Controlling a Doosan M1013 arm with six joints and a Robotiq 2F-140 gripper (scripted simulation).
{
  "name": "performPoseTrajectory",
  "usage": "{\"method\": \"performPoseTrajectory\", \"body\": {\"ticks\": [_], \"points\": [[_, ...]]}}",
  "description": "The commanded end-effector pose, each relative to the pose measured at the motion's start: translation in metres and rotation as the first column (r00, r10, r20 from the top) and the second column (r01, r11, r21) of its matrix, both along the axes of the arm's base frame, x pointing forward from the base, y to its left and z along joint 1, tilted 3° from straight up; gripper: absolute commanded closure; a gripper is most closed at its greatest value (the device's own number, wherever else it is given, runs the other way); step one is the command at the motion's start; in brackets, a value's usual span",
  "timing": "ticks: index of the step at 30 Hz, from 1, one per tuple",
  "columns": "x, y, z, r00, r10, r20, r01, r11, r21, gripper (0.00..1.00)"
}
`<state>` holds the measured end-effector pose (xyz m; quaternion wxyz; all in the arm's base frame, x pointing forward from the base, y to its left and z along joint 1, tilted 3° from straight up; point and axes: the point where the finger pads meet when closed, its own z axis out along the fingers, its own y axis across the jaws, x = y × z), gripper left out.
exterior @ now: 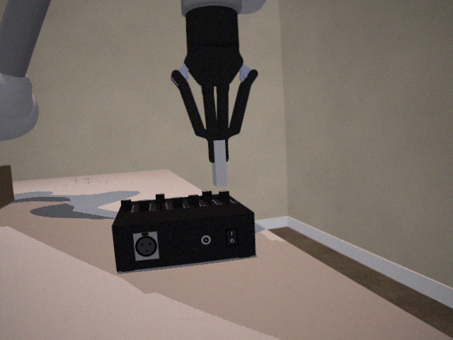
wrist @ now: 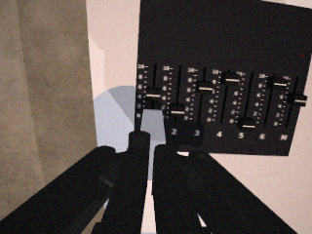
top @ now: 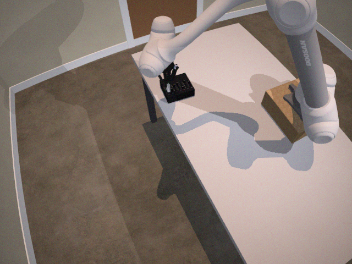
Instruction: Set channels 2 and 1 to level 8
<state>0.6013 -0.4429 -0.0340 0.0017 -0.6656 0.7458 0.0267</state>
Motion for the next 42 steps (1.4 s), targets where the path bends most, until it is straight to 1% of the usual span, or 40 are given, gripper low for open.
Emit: {"method": "performPoseTrajectory", "body": {"ticks": [1, 10, 25, 42], "points": [[0.000, 0.000, 0.000, 1.000, 0.000, 0.000, 0.000, 1.000, 0.000, 0.90], [0.000, 0.000, -0.001, 1.000, 0.000, 0.000, 0.000, 1.000, 0.000, 0.90], [0.000, 0.000, -0.011, 1.000, 0.000, 0.000, 0.000, 1.000, 0.000, 0.90], [0.000, 0.001, -0.012, 1.000, 0.000, 0.000, 0.000, 1.000, 0.000, 0.90]]}}
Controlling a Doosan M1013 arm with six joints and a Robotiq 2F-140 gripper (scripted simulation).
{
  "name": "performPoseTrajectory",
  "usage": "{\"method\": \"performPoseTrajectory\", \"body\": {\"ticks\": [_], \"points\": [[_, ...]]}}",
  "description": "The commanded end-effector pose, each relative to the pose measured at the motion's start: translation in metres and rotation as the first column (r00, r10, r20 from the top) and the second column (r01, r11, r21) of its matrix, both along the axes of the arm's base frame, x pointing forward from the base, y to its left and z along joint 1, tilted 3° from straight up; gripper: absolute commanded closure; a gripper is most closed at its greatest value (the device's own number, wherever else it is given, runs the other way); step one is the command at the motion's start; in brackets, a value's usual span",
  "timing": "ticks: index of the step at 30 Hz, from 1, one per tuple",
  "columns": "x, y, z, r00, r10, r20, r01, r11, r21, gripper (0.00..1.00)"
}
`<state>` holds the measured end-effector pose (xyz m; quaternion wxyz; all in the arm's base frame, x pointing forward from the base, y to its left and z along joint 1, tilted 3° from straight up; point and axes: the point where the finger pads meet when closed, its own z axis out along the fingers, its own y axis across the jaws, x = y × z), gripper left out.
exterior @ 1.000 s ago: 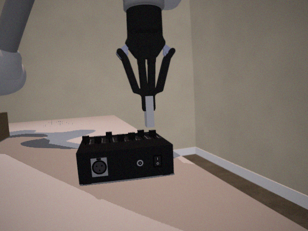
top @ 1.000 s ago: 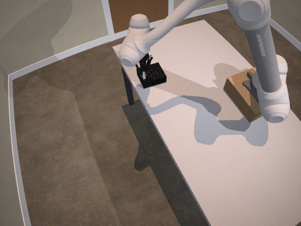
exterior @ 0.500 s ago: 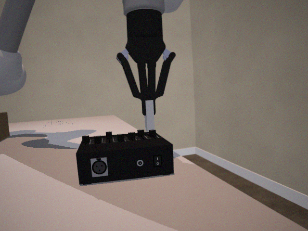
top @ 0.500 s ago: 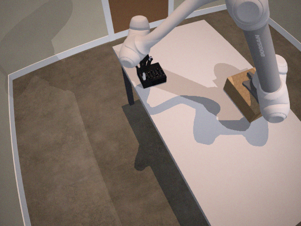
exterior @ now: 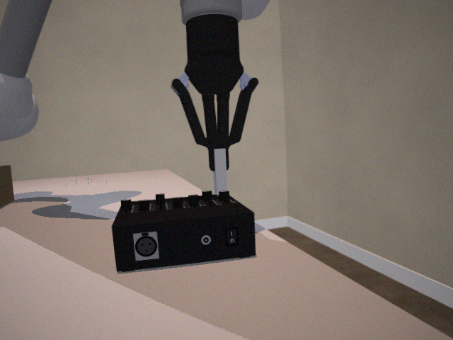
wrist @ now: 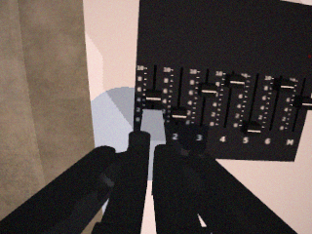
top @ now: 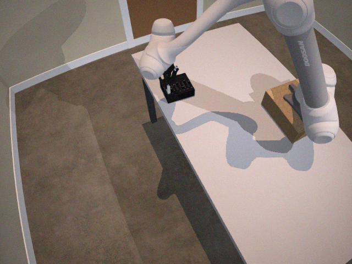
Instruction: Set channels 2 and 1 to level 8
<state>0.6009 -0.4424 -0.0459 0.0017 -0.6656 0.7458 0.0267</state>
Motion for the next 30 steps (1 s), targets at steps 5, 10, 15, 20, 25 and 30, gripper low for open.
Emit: {"method": "performPoseTrajectory", "body": {"ticks": [5, 10, 15, 20, 25, 30], "points": [[0.0000, -0.0001, 0.0002, 1.000, 0.000, 0.000, 0.000, 1.000, 0.000, 0.90], [0.0000, -0.0007, 0.0001, 1.000, 0.000, 0.000, 0.000, 1.000, 0.000, 0.90], [-0.0002, -0.0021, 0.0001, 1.000, 0.000, 0.000, 0.000, 1.000, 0.000, 0.90], [-0.0003, -0.0032, 0.0000, 1.000, 0.000, 0.000, 0.000, 1.000, 0.000, 0.90], [-0.0006, -0.0057, -0.0001, 1.000, 0.000, 0.000, 0.000, 1.000, 0.000, 0.90], [-0.0009, -0.0087, -0.0002, 1.000, 0.000, 0.000, 0.000, 1.000, 0.000, 0.90]]}}
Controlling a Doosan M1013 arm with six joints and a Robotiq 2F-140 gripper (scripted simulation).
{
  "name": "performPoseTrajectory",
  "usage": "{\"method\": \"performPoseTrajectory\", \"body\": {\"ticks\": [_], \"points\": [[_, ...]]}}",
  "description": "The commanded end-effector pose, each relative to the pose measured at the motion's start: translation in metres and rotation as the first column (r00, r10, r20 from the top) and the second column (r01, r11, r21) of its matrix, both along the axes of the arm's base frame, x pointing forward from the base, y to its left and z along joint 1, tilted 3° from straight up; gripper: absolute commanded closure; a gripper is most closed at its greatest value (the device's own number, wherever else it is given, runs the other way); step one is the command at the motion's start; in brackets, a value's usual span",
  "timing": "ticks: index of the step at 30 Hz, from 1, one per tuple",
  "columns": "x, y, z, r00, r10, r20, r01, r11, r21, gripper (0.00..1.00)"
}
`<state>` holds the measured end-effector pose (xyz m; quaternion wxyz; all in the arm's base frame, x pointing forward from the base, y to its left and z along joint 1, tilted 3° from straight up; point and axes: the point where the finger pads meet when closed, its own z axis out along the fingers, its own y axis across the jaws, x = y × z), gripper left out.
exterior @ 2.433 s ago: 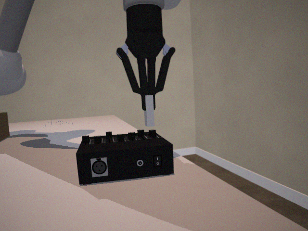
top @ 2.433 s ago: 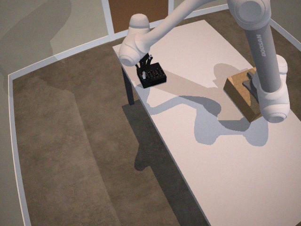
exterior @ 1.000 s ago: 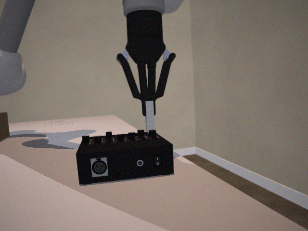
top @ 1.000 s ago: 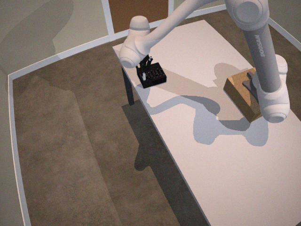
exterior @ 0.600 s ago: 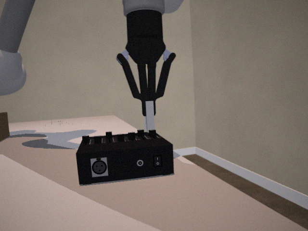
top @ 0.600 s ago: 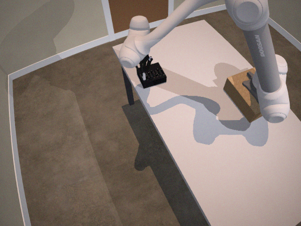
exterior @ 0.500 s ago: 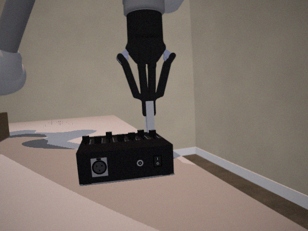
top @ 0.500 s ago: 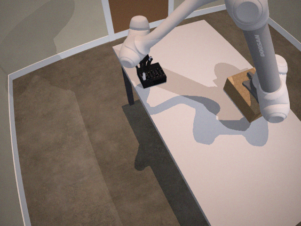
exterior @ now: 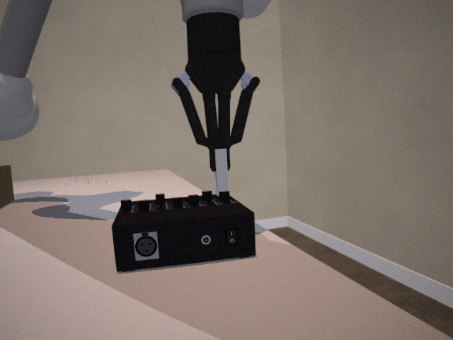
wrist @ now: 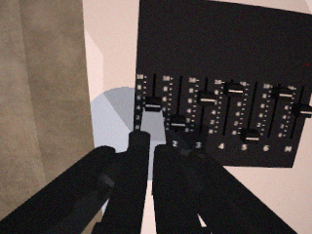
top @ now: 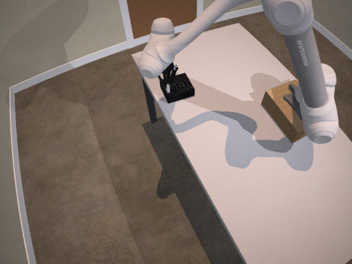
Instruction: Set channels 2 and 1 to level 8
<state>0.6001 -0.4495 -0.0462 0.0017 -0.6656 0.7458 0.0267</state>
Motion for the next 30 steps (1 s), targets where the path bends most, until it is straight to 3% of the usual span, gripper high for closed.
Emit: {"method": "performPoseTrajectory", "body": {"ticks": [1, 30], "points": [[-0.0002, -0.0022, 0.0001, 1.000, 0.000, 0.000, 0.000, 1.000, 0.000, 0.90], [-0.0013, -0.0121, -0.0003, 1.000, 0.000, 0.000, 0.000, 1.000, 0.000, 0.90]]}}
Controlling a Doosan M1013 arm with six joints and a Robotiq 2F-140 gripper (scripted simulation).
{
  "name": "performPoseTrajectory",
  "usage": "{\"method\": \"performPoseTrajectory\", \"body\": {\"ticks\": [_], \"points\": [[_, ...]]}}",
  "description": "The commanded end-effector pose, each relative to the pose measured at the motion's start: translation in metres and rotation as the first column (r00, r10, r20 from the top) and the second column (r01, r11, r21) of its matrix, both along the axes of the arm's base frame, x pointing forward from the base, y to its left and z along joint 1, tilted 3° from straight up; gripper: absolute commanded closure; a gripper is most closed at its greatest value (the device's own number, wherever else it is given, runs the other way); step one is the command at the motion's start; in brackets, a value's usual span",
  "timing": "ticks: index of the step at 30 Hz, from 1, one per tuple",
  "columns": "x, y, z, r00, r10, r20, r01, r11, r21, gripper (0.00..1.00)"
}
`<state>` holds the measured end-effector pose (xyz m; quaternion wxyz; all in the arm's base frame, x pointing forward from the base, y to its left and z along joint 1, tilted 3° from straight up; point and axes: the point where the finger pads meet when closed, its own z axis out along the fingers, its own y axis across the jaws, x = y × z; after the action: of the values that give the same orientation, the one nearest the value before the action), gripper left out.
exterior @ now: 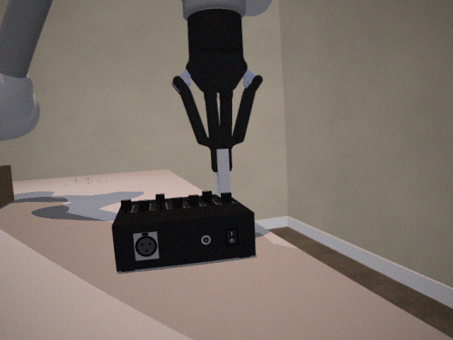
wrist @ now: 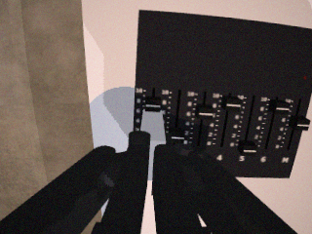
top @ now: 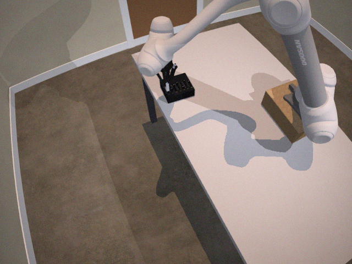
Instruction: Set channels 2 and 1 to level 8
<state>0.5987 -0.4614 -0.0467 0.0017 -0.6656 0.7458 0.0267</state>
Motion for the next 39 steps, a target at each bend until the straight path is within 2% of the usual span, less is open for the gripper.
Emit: {"method": "performPoseTrajectory", "body": {"ticks": [1, 39], "points": [[0.0000, -0.0003, 0.0002, 1.000, 0.000, 0.000, 0.000, 1.000, 0.000, 0.90], [0.0007, 0.0056, 0.0004, 1.000, 0.000, 0.000, 0.000, 1.000, 0.000, 0.90]]}}
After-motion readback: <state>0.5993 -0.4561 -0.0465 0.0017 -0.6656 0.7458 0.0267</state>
